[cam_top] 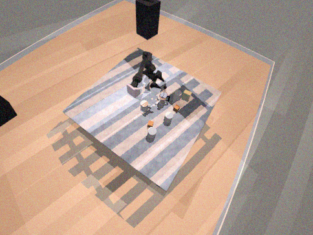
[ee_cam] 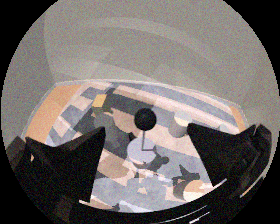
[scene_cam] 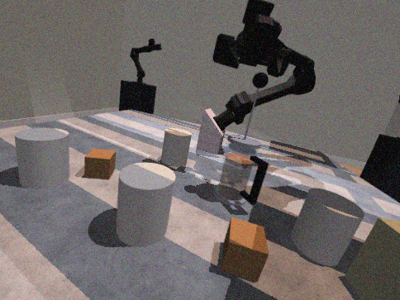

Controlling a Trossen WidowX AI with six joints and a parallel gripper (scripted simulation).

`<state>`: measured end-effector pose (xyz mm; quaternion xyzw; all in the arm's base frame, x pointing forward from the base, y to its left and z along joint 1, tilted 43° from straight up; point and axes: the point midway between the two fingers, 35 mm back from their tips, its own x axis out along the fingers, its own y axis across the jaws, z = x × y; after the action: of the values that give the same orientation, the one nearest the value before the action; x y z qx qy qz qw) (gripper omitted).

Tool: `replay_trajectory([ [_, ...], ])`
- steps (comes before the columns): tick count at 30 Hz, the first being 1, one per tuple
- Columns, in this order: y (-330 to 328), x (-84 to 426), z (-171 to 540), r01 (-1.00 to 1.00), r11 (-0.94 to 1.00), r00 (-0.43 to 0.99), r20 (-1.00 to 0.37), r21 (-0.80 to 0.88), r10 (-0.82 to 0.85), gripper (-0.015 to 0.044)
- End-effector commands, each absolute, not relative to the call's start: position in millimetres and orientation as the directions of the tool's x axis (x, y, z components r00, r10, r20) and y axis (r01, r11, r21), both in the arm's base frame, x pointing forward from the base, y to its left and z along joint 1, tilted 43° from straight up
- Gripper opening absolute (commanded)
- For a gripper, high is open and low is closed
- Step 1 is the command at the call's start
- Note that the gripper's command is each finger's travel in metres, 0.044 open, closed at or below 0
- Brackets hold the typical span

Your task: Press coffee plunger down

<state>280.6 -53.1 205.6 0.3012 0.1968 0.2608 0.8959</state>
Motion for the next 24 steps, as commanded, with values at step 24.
replay_trajectory([
  [24,-30.6,311.5,198.3,-0.347,0.686,0.791,-0.194,0.639,0.581,0.0440],
])
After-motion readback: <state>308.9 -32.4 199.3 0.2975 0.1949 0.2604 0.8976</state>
